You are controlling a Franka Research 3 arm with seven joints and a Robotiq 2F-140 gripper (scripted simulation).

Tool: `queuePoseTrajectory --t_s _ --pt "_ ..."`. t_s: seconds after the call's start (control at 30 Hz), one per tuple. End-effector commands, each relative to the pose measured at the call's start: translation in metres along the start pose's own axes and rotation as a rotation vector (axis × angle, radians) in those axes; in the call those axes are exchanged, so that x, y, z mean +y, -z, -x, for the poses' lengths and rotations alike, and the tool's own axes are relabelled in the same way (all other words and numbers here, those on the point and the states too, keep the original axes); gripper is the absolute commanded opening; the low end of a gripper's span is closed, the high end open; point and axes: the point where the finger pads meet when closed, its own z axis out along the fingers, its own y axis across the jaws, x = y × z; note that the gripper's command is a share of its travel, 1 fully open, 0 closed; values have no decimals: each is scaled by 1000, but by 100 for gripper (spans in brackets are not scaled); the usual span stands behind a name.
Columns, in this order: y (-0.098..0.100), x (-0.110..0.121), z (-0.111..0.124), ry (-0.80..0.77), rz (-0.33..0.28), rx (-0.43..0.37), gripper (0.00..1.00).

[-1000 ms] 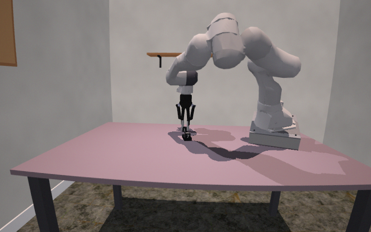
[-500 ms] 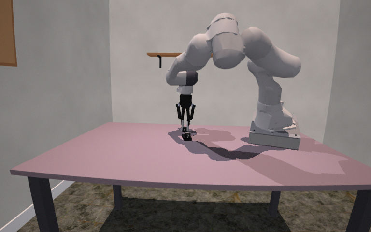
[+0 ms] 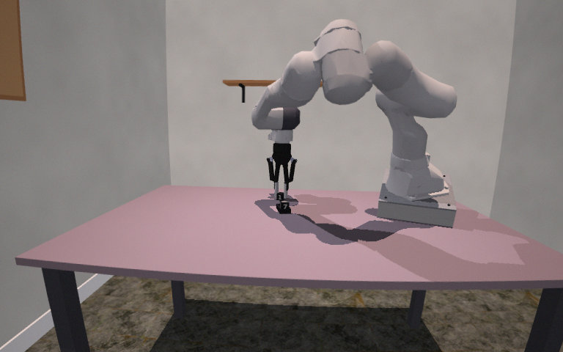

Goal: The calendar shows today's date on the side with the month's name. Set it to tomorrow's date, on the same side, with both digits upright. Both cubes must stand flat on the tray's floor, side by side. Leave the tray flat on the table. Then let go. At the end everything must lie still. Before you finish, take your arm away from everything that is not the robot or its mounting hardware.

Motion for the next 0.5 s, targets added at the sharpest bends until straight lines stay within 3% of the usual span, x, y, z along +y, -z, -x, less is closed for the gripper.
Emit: queuePoseTrajectory --t_s 0.0,0.47 --pt "-1 -1 0 8 -2 2 26" --pt "-1 -1 0 8 -2 2 28"
